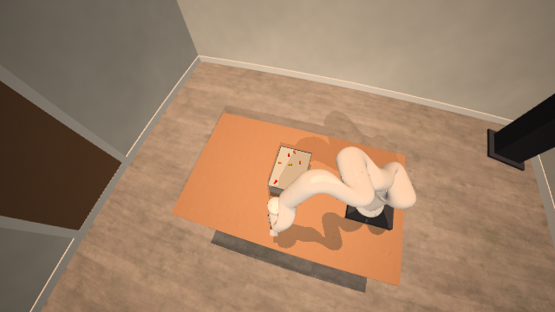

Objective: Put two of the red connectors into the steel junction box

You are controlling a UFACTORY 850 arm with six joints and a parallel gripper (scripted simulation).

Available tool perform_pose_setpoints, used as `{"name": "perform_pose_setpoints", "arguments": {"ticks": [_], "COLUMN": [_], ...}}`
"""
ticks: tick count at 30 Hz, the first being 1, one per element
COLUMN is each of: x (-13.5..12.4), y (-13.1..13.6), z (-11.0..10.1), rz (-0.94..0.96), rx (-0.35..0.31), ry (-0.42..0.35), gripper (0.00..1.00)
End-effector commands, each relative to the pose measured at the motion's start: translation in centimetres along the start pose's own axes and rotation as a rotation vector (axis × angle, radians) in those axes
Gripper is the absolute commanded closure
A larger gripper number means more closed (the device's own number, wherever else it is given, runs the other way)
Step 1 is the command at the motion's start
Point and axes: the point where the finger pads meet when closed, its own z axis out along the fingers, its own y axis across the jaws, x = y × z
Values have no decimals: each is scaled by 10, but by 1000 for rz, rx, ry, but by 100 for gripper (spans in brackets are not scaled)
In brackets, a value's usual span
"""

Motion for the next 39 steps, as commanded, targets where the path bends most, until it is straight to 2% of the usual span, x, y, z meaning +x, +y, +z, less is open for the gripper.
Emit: {"name": "perform_pose_setpoints", "arguments": {"ticks": [1,7,18,19,39], "x": [1,1,1,1,1], "y": [3,3,3,3,3], "z": [20,34,35,35,35], "rz": [0,0,0,0,0], "rx": [-3,-3,-3,-3,-3], "ry": [1,1,1,1,1], "gripper": [98,98,98,70,70]}}
